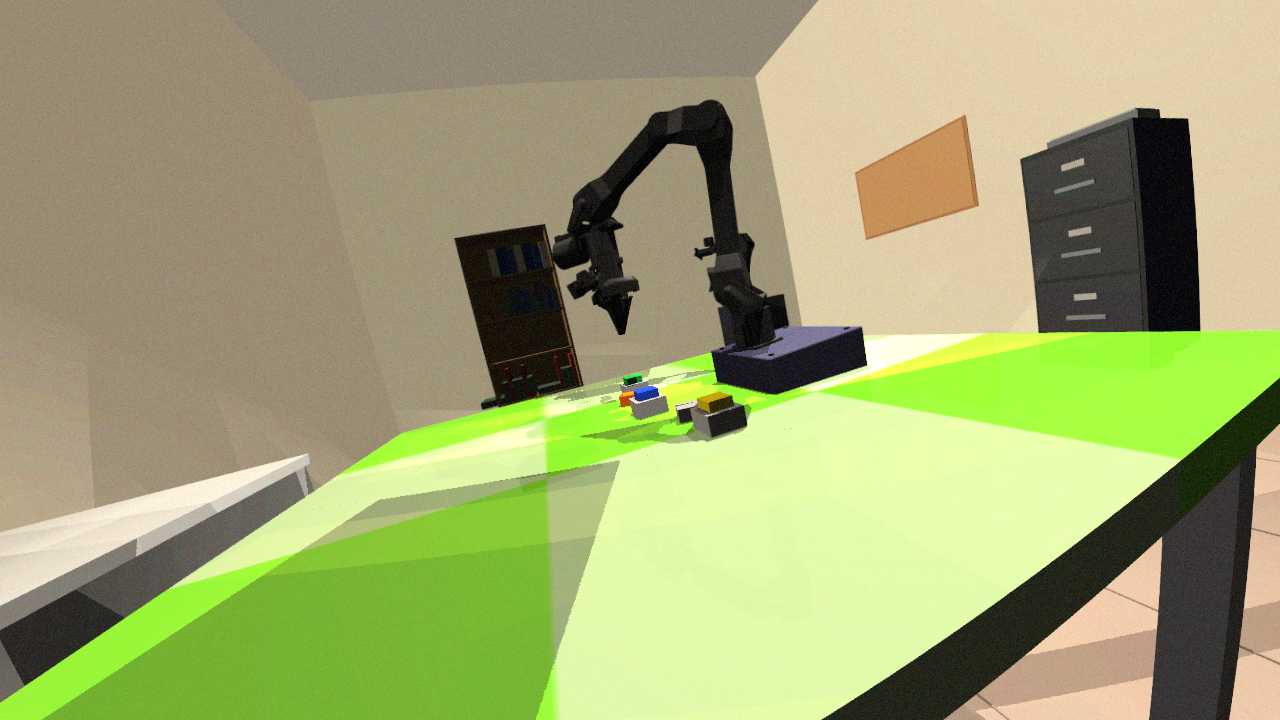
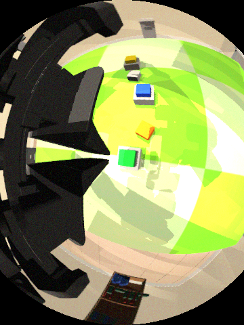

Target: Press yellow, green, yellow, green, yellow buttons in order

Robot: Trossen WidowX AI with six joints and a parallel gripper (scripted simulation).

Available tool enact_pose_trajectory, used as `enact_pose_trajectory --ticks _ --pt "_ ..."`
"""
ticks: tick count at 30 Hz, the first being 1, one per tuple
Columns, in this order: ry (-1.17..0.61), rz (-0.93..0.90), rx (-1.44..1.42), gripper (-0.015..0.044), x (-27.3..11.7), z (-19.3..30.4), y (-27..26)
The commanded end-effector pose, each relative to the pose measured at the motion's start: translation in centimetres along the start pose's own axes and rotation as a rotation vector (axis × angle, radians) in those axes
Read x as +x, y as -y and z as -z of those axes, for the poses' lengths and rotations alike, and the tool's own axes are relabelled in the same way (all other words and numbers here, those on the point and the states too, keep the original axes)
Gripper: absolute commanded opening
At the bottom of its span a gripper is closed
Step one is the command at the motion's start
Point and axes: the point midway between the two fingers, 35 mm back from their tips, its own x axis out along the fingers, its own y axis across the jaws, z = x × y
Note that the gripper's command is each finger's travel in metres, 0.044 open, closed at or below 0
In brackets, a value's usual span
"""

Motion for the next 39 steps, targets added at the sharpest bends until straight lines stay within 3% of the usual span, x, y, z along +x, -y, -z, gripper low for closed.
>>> enact_pose_trajectory --ticks 1,5,39 --pt "0.000 -0.008 -0.014 0.0020 2.3 0.0 0.2" --pt "0.000 -0.009 -0.014 0.0020 6.1 0.1 0.1" --pt "0.000 -0.009 -0.014 0.0020 9.6 0.2 0.0"
